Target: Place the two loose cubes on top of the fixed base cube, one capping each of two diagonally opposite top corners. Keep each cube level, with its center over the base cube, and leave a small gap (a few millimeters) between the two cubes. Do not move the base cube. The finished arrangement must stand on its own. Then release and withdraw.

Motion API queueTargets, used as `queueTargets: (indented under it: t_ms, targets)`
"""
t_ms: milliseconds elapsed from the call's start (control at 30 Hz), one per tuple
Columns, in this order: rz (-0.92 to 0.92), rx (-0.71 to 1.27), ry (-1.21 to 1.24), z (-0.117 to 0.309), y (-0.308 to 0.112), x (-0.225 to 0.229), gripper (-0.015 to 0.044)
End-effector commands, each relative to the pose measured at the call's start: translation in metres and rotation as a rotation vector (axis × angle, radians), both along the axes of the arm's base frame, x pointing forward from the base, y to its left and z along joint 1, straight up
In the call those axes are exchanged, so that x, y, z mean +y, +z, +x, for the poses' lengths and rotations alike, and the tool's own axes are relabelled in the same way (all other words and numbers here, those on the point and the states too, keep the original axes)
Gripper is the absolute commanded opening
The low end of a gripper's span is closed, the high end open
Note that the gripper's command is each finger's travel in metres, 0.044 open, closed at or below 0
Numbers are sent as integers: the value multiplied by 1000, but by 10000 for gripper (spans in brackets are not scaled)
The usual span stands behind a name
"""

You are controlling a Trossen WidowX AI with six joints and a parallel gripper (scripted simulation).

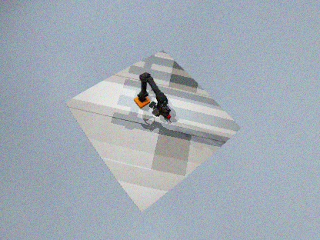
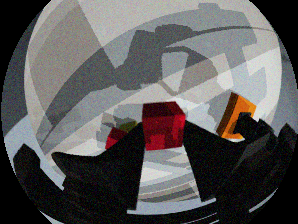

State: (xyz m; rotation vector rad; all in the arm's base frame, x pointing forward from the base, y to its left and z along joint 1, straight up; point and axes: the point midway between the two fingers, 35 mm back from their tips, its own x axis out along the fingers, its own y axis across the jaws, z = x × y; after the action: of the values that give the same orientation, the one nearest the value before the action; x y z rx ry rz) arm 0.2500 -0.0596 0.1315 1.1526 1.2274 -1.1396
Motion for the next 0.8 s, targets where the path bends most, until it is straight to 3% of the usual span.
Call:
queueTargets:
  t_ms: [0,767]
  targets:
    - [-3,-9,95,5,3,9,105]
    - [-15,-7,797,28,0,77,105]
